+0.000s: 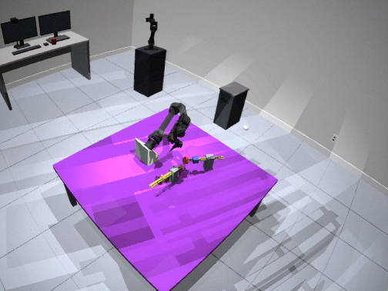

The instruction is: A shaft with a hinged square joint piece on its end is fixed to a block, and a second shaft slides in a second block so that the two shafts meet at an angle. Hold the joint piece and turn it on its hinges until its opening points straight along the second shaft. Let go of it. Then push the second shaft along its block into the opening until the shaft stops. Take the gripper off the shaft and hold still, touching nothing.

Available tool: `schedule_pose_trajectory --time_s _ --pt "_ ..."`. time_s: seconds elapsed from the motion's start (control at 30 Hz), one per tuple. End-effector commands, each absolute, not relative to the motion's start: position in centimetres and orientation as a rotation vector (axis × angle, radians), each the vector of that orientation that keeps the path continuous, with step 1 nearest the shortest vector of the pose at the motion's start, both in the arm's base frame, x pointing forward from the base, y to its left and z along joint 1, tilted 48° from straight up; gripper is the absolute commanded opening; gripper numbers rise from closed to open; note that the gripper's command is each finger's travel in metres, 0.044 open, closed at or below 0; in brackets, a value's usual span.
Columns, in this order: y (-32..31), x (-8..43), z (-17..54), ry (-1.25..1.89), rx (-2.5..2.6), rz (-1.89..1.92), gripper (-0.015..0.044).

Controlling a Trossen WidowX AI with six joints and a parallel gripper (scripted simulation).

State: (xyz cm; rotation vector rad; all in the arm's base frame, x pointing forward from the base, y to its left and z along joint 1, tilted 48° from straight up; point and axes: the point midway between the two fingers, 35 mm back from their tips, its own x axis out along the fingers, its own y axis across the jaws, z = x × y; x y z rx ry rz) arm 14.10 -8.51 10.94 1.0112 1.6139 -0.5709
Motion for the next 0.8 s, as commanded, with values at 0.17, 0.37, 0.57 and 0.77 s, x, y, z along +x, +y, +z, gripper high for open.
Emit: schedule_pose_trajectory --time_s 0.17,0.37,0.57,0.77 --pt "-5.9 15.7 11.7 1.614 0.944 -0.219 0.0440" --pt "-4.2 16.6 12.4 1.576 0.893 0.007 0.0440" --pt "-2.6 17.5 13.2 1.512 0.839 0.221 0.0440" --pt "-1.0 18.4 14.2 1.424 0.782 0.419 0.0440"
